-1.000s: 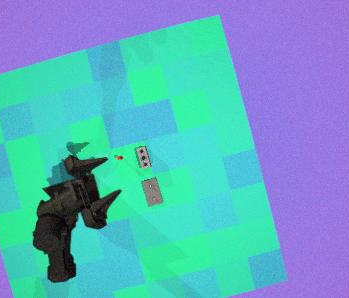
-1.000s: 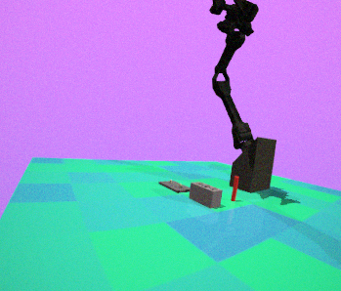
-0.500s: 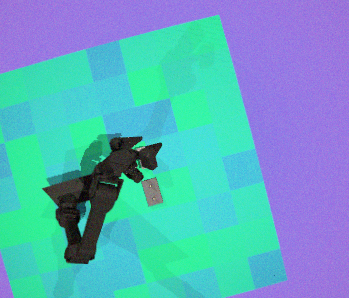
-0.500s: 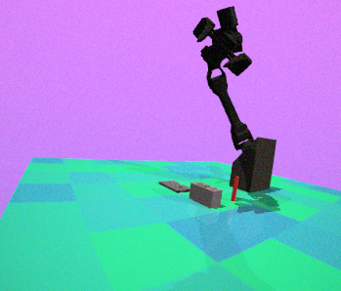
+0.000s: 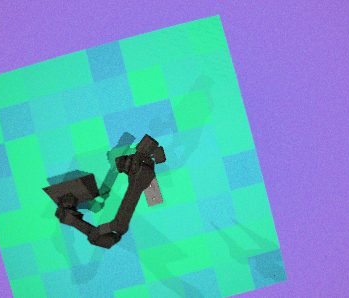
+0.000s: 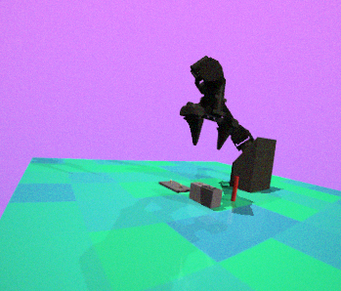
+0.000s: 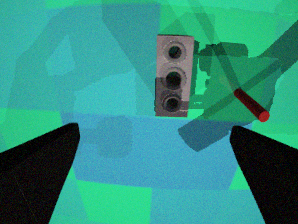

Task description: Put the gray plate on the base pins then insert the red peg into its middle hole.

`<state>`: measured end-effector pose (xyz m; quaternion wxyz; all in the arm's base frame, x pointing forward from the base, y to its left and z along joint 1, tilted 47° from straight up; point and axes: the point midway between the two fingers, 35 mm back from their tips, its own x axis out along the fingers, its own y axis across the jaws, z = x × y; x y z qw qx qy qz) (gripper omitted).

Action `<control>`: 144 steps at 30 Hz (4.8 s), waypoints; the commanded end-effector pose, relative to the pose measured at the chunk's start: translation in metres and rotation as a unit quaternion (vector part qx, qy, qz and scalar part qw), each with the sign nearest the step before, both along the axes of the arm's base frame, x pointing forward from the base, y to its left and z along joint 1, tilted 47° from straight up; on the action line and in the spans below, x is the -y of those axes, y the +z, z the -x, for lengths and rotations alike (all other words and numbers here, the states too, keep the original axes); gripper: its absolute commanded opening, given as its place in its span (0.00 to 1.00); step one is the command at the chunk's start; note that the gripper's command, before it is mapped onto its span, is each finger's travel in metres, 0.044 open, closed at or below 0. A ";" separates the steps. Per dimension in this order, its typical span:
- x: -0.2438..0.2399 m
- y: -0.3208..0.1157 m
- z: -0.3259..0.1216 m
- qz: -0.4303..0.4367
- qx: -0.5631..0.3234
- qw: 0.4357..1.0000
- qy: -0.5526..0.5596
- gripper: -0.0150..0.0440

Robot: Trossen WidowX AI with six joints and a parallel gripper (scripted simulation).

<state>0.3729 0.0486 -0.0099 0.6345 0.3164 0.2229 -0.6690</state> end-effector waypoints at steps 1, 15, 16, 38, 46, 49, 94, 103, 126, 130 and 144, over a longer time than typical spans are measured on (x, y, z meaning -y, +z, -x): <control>0.014 -0.009 0.016 0.013 -0.046 0.999 -0.023 1.00; 0.061 -0.056 0.022 0.014 -0.046 0.999 -0.023 1.00; 0.065 -0.061 0.022 0.014 -0.046 0.999 -0.023 1.00; 0.087 -0.085 0.024 0.014 -0.046 0.999 -0.022 1.00; 0.096 -0.093 0.025 0.014 -0.047 0.999 -0.022 1.00; 0.100 -0.096 0.026 0.014 -0.047 0.999 -0.022 1.00; 0.078 -0.078 0.020 0.009 -0.049 0.999 -0.016 0.25; 0.058 -0.058 0.018 0.008 -0.050 0.999 -0.015 0.25; 0.016 -0.009 0.022 0.013 -0.047 0.999 -0.023 0.25; 0.022 -0.007 0.021 0.011 -0.047 0.999 -0.022 0.25; 0.063 0.007 0.019 0.004 -0.047 0.999 -0.019 0.25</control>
